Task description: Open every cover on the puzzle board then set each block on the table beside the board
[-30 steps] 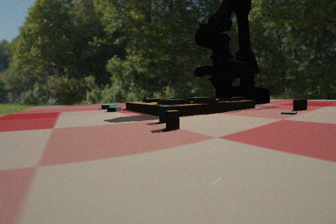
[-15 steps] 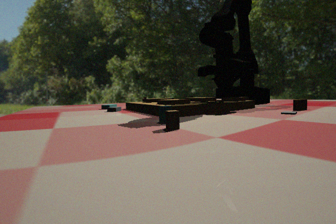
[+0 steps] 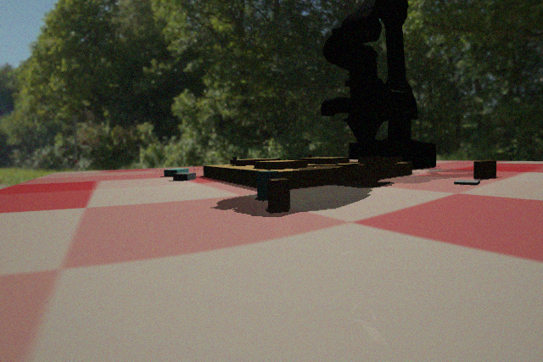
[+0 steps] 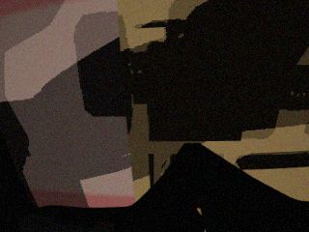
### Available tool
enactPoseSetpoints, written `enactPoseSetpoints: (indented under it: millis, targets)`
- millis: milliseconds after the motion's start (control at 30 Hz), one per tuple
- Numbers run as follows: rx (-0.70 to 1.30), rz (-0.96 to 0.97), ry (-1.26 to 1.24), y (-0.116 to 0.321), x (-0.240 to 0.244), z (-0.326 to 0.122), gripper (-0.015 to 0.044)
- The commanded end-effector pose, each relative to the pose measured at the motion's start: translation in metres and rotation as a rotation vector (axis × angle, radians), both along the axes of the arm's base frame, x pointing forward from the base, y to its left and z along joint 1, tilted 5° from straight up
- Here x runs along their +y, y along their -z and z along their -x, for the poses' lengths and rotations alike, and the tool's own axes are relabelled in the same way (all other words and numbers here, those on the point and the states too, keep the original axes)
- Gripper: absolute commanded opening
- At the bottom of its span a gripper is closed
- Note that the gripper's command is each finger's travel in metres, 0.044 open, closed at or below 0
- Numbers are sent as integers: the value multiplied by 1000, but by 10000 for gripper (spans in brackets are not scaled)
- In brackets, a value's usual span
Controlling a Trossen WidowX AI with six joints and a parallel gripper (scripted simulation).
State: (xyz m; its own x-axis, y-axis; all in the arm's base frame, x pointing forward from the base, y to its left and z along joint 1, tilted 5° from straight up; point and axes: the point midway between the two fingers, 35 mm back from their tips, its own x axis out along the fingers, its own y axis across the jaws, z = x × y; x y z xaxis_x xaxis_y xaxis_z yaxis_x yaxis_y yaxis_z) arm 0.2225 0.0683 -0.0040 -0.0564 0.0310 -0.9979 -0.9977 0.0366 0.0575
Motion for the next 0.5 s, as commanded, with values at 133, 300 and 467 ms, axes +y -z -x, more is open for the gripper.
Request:
enactPoseSetpoints:
  millis: [133, 300, 467]
  targets:
    - [-4, -6, 5, -12, 2, -2, 0]
    - [-4, -6, 5, -19, 3, -3, 0]
    - [-4, -6, 5, -25, 3, -3, 0]
